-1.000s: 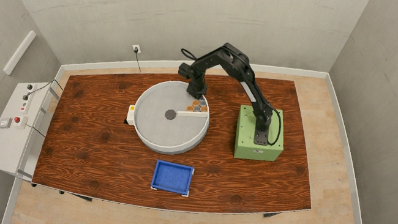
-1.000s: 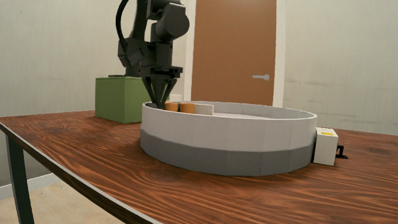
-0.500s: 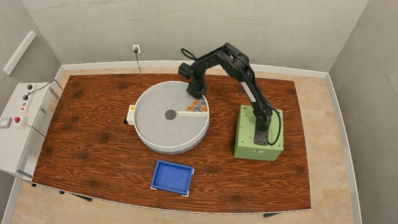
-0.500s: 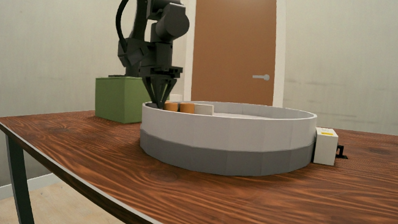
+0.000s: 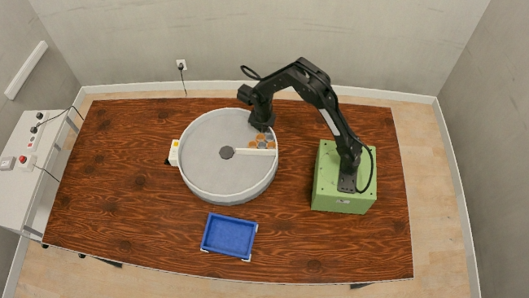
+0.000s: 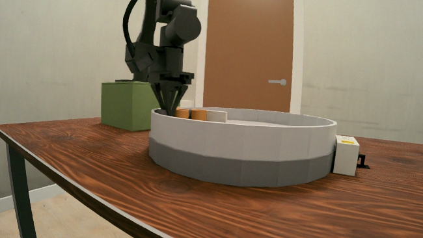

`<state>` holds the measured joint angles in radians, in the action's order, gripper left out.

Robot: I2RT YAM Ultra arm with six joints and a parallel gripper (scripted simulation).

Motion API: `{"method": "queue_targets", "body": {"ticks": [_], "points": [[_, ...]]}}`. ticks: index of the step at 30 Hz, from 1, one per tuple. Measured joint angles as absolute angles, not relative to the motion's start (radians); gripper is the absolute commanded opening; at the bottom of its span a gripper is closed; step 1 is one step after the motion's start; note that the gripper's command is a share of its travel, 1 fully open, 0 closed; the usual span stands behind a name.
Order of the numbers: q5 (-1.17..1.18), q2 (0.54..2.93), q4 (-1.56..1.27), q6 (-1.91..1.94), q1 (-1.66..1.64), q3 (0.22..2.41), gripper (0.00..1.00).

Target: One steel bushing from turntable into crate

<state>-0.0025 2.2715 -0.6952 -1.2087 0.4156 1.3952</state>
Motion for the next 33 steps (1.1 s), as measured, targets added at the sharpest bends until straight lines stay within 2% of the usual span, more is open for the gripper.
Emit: {"method": "queue_targets", "body": {"ticks": [26,27,33], "points": [[-0.002,2.271,-0.695,-1.209,0.416,1.395,0.15],[-0.002,2.271,-0.695,-1.209,0.416,1.395,0.00],[-0.005,2.271,-0.688,-1.209,0.415,1.395,0.00]]}}
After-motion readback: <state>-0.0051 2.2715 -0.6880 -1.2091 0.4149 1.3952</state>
